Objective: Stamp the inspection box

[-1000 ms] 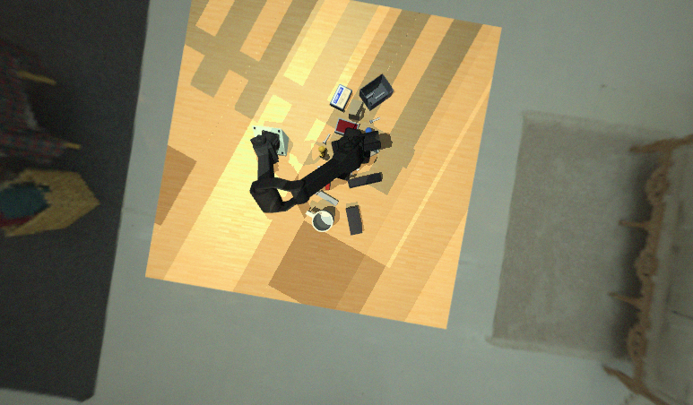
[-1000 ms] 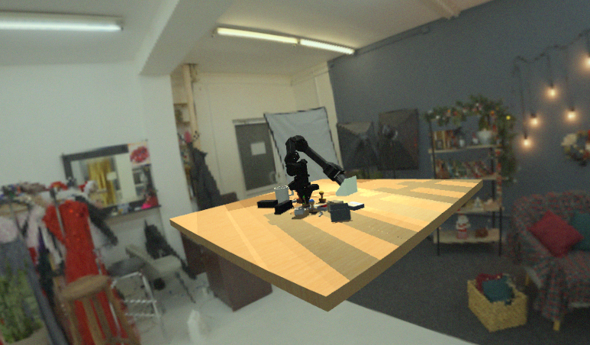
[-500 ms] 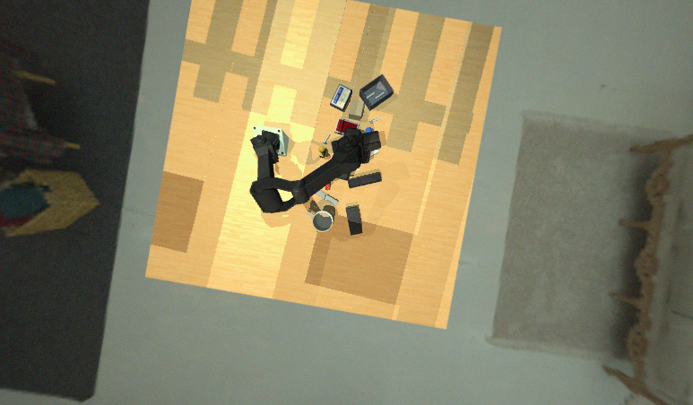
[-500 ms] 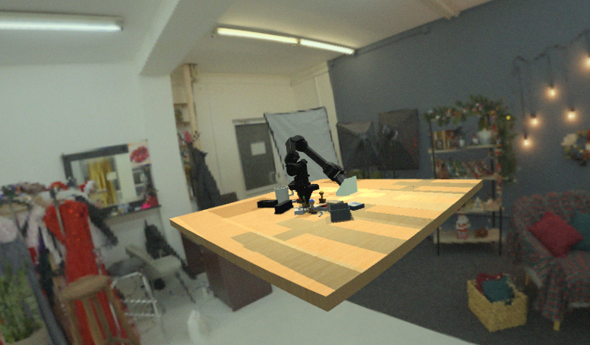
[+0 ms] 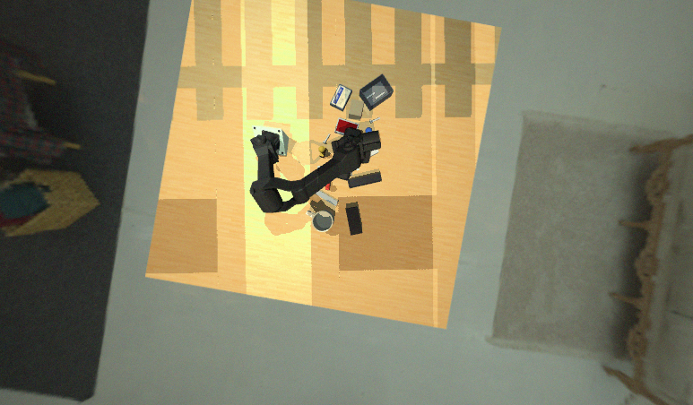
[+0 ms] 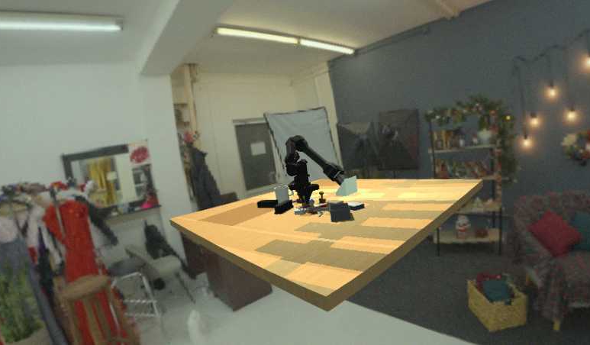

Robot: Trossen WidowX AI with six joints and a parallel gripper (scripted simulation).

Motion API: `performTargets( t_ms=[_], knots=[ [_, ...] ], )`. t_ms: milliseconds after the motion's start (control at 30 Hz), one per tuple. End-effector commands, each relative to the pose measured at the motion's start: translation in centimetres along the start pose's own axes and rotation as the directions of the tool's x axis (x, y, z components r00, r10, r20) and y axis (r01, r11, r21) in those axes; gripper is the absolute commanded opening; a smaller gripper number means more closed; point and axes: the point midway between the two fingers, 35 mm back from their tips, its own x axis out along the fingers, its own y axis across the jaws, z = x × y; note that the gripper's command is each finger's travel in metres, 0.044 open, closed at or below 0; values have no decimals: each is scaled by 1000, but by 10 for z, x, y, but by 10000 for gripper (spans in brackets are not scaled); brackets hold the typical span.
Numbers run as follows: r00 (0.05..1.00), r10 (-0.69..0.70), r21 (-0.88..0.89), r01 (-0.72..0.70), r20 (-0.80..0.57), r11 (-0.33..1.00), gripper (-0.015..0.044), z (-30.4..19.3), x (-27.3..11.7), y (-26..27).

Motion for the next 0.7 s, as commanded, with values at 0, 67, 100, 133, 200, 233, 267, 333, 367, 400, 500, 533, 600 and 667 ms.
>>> performTargets(
  t_ms=[0,67,100,133,200,233,267,333,367,400,500,533,600,667],
  knots=[
    [1000,-4,1,4,-1,1000,0,0,-1,-1],
    [1000,-3,1,3,-1,1000,0,0,-2,-1],
    [1000,-3,1,3,-1,1000,0,0,-3,-1],
    [1000,-3,1,3,-1,1000,0,0,-3,-1],
    [1000,-3,1,3,-1,1000,0,0,-4,-1],
    [1000,-3,1,3,-1,1000,0,0,-5,-1],
    [1000,-3,1,3,-1,1000,0,0,-5,-1],
    [1000,-3,1,3,-1,1000,0,0,-6,-1],
    [1000,-3,1,3,-1,1000,0,0,-7,-1],
    [1000,-3,1,3,-1,1000,0,0,-7,-1],
    [1000,-3,1,3,-1,1000,0,0,-8,-1],
    [1000,-3,1,3,-1,1000,0,0,-9,-1],
    [1000,-3,1,3,-1,1000,0,0,-9,-1],
    [1000,-3,1,3,-1,1000,0,0,-9,-1]
  ],
)
